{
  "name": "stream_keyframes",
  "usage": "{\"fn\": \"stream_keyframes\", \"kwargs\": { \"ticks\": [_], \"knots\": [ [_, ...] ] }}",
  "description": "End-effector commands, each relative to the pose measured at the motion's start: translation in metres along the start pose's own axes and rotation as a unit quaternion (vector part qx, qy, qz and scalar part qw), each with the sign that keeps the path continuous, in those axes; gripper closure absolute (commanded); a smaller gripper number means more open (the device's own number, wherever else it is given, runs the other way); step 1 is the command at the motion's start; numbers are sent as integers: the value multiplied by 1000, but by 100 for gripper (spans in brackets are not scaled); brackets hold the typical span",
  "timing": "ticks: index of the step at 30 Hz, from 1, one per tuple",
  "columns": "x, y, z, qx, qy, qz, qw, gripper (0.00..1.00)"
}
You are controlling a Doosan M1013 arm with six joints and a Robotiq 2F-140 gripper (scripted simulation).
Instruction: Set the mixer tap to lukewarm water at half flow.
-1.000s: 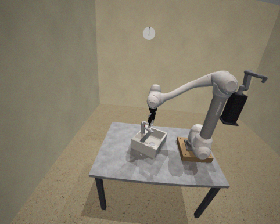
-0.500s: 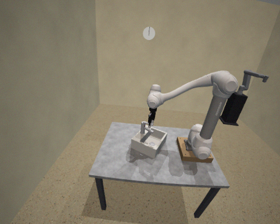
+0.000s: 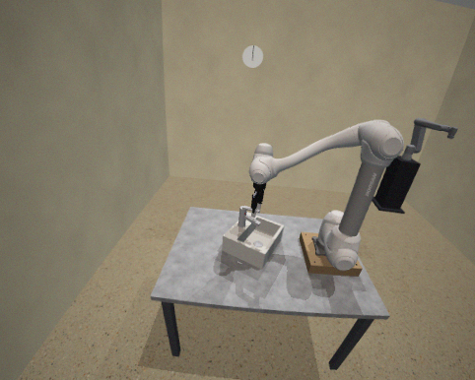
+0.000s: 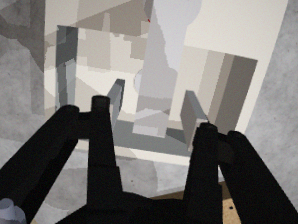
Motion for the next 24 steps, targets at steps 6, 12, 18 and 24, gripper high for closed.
{"fn": "stream_keyframes", "kwargs": {
  "ticks": [6,12,18,24],
  "knots": [
    [0,0,5,0,0,0,1000,61],
    [0,0,12,0,0,0,1000,61],
    [0,0,27,0,0,0,1000,61],
    [0,0,45,0,0,0,1000,61]
  ]
}}
Point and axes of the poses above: the point where the finger pads meet when closed, its own z axis back along the fingers, its own y axis across the jaws, x = y × z, the point moved 5 cm from there along z, back along the fingers, and after that the axes turned 5 degrees about z, right-handed, at the moved point
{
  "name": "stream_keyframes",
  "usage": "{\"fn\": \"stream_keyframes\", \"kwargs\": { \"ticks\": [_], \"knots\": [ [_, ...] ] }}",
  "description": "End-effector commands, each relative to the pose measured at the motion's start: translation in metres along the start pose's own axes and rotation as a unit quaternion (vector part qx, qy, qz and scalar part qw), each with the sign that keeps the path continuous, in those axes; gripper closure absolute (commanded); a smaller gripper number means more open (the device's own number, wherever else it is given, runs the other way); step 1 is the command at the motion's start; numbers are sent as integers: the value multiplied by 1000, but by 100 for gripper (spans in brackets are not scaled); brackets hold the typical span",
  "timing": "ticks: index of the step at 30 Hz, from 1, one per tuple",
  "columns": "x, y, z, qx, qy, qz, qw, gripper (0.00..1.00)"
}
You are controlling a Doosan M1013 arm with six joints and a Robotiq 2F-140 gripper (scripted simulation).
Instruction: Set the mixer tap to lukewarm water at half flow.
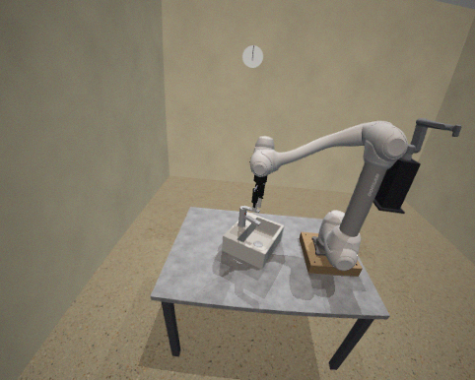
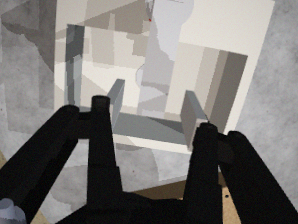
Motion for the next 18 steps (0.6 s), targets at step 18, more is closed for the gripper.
{"fn": "stream_keyframes", "kwargs": {
  "ticks": [18],
  "knots": [
    [0,0,30,0,0,0,1000,61]
  ]
}}
Point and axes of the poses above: the point where the finger pads meet when closed, its own z axis back along the fingers, its own y axis across the jaws, x = y × z, the point moved 5 cm from there along z, back along the fingers, and after that the axes turned 5 degrees about z, right-handed, at the moved point
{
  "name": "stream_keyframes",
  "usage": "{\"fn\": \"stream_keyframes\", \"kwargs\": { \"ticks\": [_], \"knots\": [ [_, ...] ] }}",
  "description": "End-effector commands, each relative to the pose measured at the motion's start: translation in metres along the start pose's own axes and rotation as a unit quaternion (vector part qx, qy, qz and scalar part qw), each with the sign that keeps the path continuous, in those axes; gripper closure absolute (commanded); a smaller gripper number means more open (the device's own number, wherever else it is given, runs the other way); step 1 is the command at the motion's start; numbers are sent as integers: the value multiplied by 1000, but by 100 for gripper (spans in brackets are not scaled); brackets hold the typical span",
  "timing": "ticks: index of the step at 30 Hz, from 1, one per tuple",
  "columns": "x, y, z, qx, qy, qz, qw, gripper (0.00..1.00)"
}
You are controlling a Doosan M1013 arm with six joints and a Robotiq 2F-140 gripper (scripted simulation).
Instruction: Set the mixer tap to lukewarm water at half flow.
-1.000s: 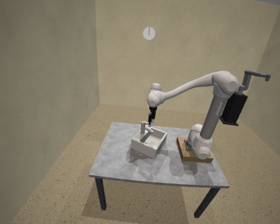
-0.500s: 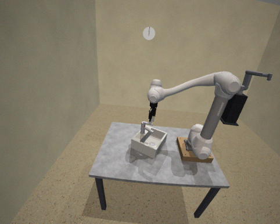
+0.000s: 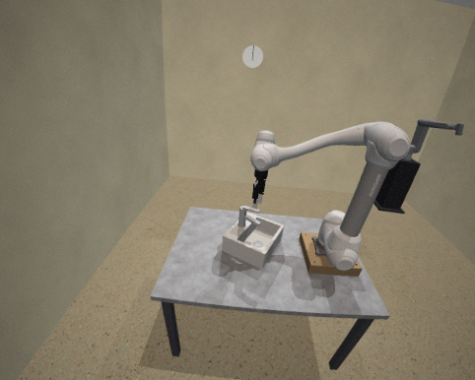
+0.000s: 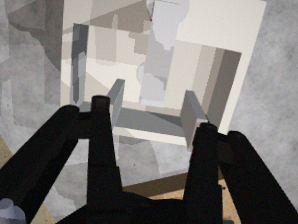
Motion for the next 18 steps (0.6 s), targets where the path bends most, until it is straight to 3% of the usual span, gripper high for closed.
{"fn": "stream_keyframes", "kwargs": {
  "ticks": [1,5,6,18],
  "knots": [
    [0,0,1,0,0,0,1000,61],
    [0,0,1,0,0,0,1000,61],
    [0,0,1,0,0,0,1000,100],
    [0,0,1,0,0,0,1000,100]
  ]
}}
Point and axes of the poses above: the point where the finger pads meet when closed, its own z axis back along the fingers, its own y axis across the jaws, x = y × z, the point moved 5 cm from there along z, back along the fingers, and after that the axes turned 5 degrees about z, right-handed, at the moved point
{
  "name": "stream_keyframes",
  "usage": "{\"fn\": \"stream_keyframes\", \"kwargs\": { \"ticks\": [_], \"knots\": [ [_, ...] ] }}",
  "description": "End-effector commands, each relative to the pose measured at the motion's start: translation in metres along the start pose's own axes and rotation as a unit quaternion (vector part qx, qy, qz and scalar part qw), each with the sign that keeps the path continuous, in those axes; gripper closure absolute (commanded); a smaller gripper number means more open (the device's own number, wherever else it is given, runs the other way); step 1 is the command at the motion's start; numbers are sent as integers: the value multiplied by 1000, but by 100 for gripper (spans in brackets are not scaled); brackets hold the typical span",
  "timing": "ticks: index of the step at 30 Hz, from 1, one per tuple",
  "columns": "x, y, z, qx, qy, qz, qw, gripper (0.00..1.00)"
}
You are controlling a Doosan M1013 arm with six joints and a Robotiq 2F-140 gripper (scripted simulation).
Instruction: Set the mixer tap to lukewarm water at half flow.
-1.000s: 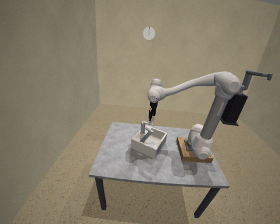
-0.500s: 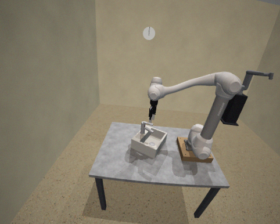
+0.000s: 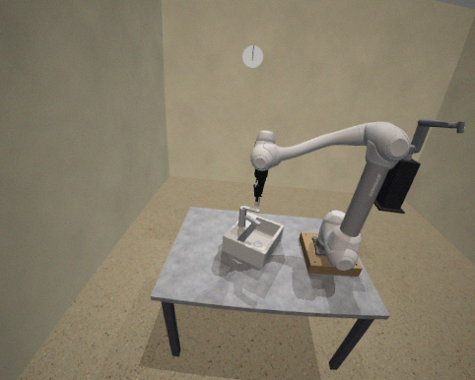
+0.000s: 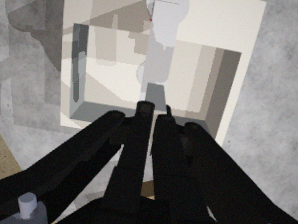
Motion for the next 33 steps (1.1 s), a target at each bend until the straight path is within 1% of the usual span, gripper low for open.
{"fn": "stream_keyframes", "kwargs": {
  "ticks": [1,25,29,33],
  "knots": [
    [0,0,0,0,0,0,1000,100],
    [0,0,0,0,0,5,1000,100],
    [0,0,1,0,0,37,999,100],
    [0,0,2,0,0,109,994,100]
  ]
}}
Point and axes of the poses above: the point where the finger pads meet when closed, its own z axis back along the fingers, its own y axis across the jaws, x = y × z, the point moved 5 cm from there along z, back along the fingers, and after that the axes turned 5 degrees about z, right-handed, at the moved point
